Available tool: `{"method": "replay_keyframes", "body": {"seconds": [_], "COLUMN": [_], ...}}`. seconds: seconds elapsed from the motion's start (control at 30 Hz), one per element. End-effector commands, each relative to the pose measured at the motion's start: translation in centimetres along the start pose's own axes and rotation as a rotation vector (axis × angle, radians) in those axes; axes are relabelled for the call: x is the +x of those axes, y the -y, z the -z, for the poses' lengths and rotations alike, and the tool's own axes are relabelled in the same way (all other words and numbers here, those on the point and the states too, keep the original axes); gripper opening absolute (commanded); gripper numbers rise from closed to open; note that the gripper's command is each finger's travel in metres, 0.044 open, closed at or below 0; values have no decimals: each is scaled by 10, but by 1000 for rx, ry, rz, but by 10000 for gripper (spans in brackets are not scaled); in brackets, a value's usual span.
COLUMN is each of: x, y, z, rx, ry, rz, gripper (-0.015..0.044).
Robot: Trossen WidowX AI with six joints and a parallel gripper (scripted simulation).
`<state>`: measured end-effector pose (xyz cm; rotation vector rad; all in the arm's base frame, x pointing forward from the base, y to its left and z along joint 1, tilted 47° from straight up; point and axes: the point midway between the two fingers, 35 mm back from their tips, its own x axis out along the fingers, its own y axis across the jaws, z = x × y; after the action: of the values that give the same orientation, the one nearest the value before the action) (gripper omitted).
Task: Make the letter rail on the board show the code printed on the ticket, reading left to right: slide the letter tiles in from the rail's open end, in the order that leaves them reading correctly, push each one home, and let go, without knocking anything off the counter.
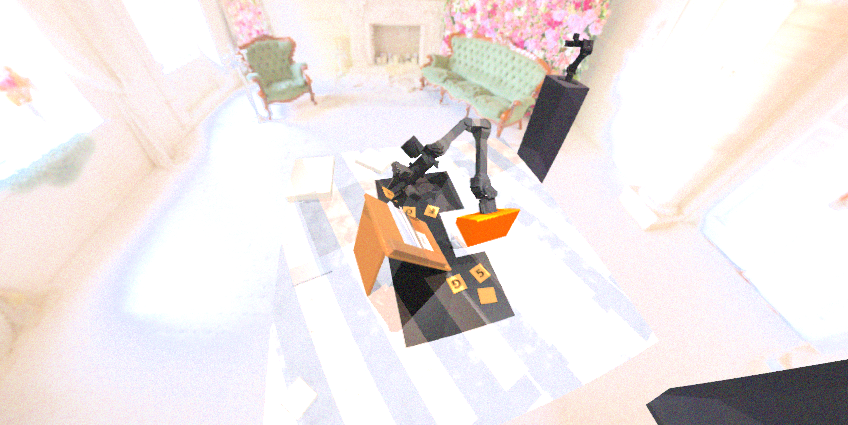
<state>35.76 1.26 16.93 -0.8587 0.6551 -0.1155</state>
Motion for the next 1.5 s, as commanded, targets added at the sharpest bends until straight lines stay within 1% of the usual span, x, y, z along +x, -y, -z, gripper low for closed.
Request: {"method": "replay_keyframes", "body": {"seconds": [0.0, 1.47], "x": [0, 0], "y": [-3, -25], "z": [0, 0], "rx": [4, 4], "ry": [0, 0], "rz": [1, 1], "gripper": [0, 0]}}
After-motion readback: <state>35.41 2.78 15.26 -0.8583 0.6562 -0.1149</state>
